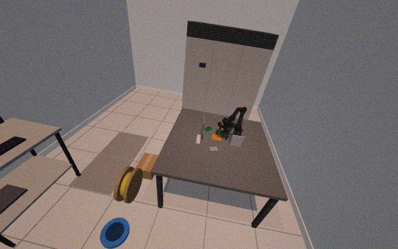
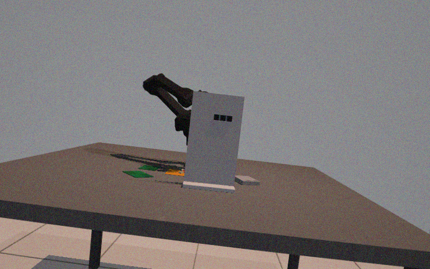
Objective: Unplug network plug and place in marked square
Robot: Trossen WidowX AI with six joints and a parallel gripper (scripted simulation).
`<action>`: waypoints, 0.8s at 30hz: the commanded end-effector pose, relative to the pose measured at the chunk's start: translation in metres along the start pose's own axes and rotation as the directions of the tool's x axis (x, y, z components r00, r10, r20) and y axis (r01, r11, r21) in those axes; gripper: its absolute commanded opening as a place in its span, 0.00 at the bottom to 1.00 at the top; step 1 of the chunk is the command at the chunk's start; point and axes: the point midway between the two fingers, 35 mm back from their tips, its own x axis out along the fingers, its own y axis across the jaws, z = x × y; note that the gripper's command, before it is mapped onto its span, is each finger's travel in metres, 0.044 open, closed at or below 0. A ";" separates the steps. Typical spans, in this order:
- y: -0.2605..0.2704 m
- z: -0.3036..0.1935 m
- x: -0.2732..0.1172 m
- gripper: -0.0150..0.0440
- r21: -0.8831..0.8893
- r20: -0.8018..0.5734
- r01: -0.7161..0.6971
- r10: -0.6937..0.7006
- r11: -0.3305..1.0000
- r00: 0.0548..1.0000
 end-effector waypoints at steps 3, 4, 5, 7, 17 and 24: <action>0.004 0.002 -0.006 0.52 0.009 0.004 -0.008 0.008 1.000 1.000; 0.005 0.003 -0.007 0.52 0.009 0.005 -0.009 0.009 1.000 1.000; 0.005 0.003 -0.008 0.52 0.008 0.005 -0.010 0.010 1.000 1.000; 0.006 0.004 -0.009 0.52 0.008 0.006 -0.011 0.011 1.000 1.000; 0.010 0.007 -0.018 0.52 0.006 0.011 -0.020 0.020 1.000 1.000; 0.016 0.003 -0.025 0.52 -0.002 0.001 -0.010 0.010 1.000 1.000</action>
